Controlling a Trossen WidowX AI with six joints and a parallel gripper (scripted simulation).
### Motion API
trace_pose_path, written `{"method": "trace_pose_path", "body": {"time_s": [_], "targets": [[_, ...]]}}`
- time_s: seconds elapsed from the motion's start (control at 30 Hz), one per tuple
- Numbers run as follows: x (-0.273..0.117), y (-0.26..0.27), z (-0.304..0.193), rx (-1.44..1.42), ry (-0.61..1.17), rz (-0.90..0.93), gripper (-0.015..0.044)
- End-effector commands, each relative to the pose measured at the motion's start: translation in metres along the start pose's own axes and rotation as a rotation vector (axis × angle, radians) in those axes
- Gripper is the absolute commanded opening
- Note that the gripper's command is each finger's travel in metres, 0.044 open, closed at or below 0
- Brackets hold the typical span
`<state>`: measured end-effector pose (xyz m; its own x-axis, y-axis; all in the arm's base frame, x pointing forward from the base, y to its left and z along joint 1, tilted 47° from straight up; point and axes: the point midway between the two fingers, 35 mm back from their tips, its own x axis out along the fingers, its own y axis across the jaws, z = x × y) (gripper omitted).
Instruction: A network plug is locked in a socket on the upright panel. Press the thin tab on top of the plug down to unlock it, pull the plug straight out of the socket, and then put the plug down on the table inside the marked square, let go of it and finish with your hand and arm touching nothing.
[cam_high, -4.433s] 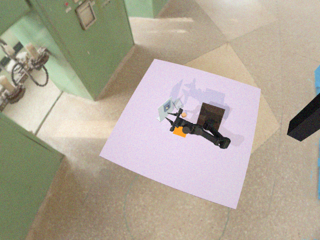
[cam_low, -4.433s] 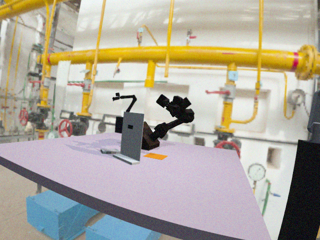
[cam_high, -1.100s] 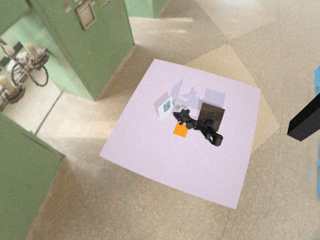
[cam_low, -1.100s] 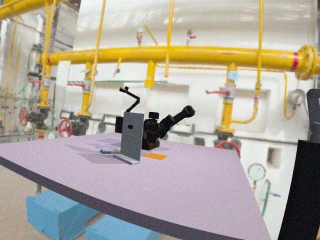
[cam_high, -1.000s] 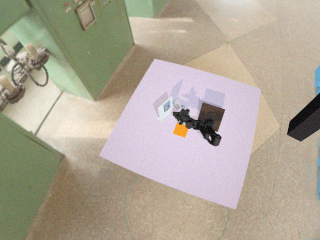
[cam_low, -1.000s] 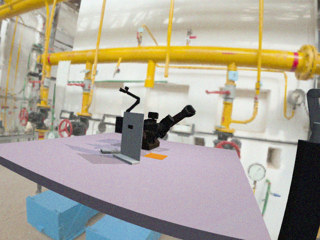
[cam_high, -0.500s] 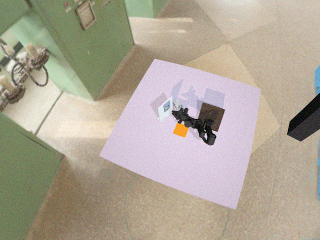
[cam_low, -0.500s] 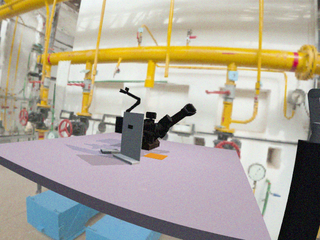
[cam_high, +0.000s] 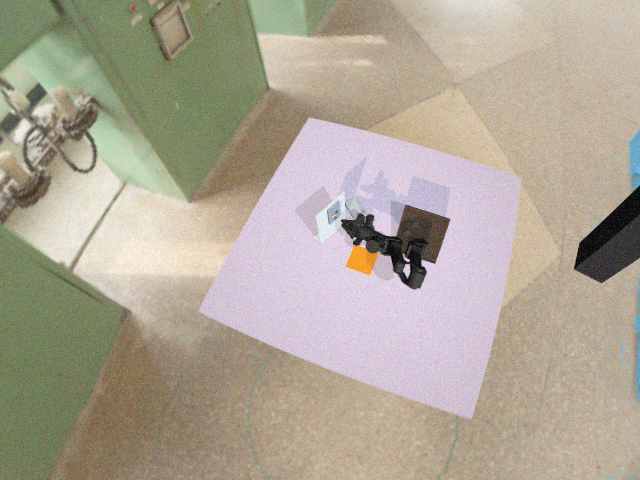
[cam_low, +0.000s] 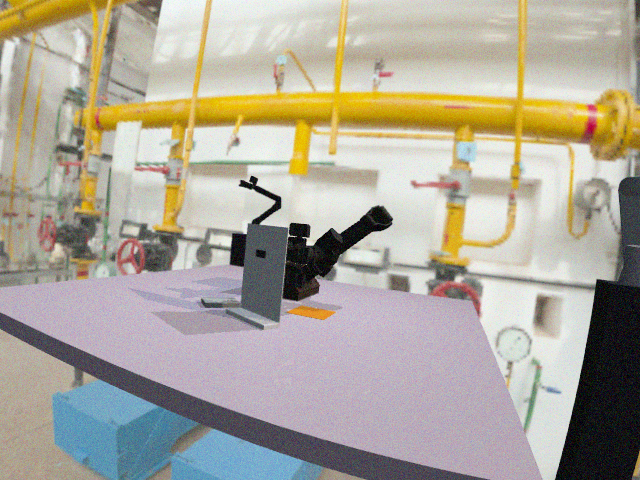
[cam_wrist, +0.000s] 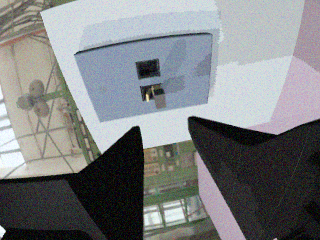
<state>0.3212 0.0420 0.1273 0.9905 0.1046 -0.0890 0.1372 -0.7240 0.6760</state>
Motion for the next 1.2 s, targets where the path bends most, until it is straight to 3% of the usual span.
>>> {"method": "trace_pose_path", "body": {"time_s": [0.0, 1.17], "targets": [[0.006, 0.001, -0.001, -0.005, 0.005, 0.0, 0.0156], [0.037, 0.0, 0.009, -0.006, 0.006, 0.001, 0.0156]]}}
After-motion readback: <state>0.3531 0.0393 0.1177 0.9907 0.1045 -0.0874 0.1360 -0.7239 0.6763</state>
